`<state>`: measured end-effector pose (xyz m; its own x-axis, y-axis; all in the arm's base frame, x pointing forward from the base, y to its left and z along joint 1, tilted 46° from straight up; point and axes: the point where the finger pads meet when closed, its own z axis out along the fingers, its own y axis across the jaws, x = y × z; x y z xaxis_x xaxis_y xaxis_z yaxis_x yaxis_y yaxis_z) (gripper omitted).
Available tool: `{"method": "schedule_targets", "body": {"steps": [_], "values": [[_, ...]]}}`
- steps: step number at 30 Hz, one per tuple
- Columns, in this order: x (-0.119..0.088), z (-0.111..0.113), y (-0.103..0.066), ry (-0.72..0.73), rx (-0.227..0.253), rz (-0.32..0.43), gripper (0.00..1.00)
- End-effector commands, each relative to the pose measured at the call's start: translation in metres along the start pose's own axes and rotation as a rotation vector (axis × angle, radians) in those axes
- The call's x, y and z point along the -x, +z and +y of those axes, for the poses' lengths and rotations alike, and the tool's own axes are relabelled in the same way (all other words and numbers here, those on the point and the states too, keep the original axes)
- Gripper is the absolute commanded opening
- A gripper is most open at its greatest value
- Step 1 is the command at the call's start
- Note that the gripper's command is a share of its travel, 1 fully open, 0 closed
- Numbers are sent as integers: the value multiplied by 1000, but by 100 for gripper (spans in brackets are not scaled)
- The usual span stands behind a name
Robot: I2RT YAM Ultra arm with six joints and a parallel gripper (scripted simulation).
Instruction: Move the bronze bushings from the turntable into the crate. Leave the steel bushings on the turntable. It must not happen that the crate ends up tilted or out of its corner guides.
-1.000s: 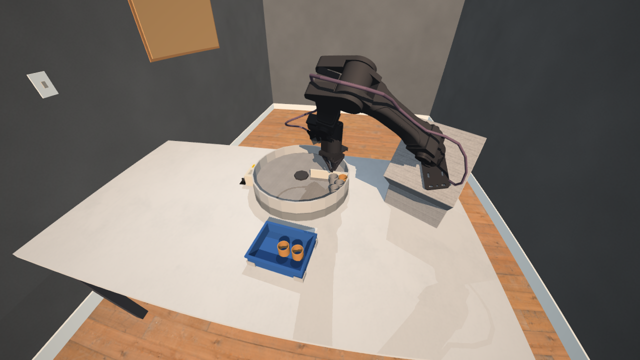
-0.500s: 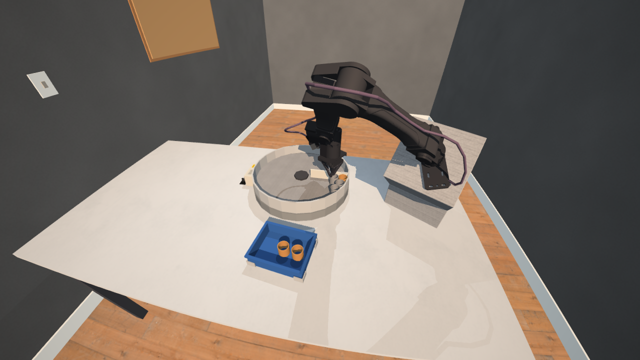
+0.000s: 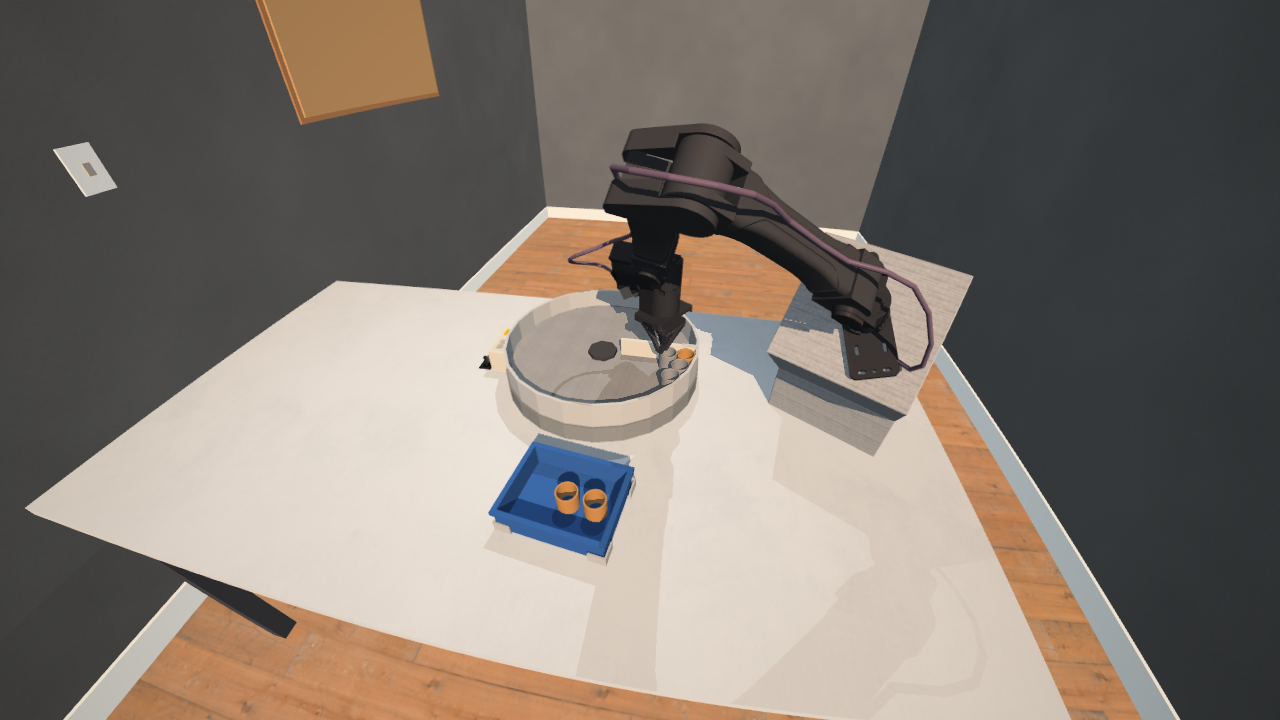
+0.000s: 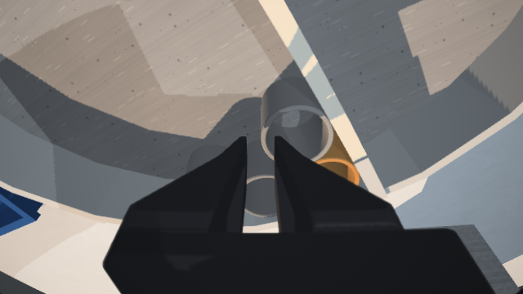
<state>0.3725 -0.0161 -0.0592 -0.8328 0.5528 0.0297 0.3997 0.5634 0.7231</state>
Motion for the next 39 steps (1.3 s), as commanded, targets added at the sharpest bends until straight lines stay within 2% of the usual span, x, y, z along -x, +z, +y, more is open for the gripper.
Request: {"method": "schedule_targets", "body": {"steps": [1, 16, 24, 26, 39], "values": [[-1, -11, -5, 30, -10, -17, 15], [-1, -11, -5, 30, -10, -17, 15], [-7, -19, -1, 29, -9, -6, 15], [0, -16, -2, 17, -7, -18, 15], [0, -16, -2, 19, -7, -18, 15]]}}
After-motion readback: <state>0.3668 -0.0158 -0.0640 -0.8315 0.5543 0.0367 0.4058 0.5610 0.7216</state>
